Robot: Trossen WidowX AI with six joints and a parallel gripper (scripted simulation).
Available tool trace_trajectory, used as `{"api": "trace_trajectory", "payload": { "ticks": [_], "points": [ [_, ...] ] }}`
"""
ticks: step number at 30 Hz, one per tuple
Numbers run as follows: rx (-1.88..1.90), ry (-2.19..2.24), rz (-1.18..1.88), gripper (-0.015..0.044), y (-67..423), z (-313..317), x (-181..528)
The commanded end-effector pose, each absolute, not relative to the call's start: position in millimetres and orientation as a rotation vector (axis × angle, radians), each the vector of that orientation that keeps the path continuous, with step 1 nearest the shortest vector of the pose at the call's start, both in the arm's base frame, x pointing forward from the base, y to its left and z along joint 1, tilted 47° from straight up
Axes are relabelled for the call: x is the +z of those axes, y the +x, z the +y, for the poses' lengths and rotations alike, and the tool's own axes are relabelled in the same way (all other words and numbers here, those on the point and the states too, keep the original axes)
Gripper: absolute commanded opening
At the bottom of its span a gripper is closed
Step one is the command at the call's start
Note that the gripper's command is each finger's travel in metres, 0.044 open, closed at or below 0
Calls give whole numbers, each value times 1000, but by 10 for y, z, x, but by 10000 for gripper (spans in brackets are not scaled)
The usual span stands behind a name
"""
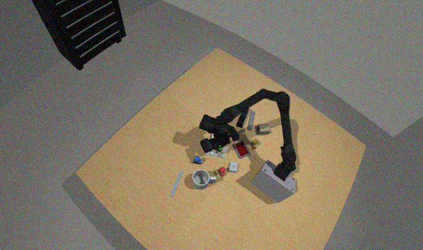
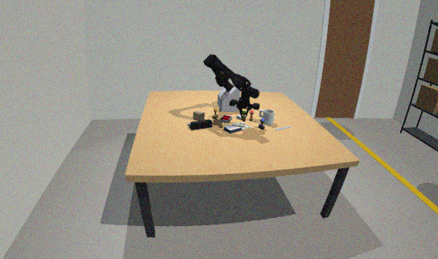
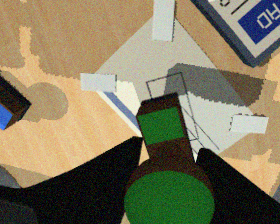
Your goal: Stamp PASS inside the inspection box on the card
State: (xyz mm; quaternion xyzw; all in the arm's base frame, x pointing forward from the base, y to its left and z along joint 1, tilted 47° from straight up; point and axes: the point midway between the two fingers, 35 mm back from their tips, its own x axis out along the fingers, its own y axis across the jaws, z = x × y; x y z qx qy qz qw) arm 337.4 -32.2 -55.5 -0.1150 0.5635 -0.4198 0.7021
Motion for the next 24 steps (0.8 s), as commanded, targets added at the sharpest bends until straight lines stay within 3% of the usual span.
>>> {"api": "trace_trajectory", "payload": {
  "ticks": [1,24],
  "points": [
    [-934,-264,1254,0,3369,-346,-574],
    [-933,-267,1254,0,3364,-459,-678]
  ]
}}
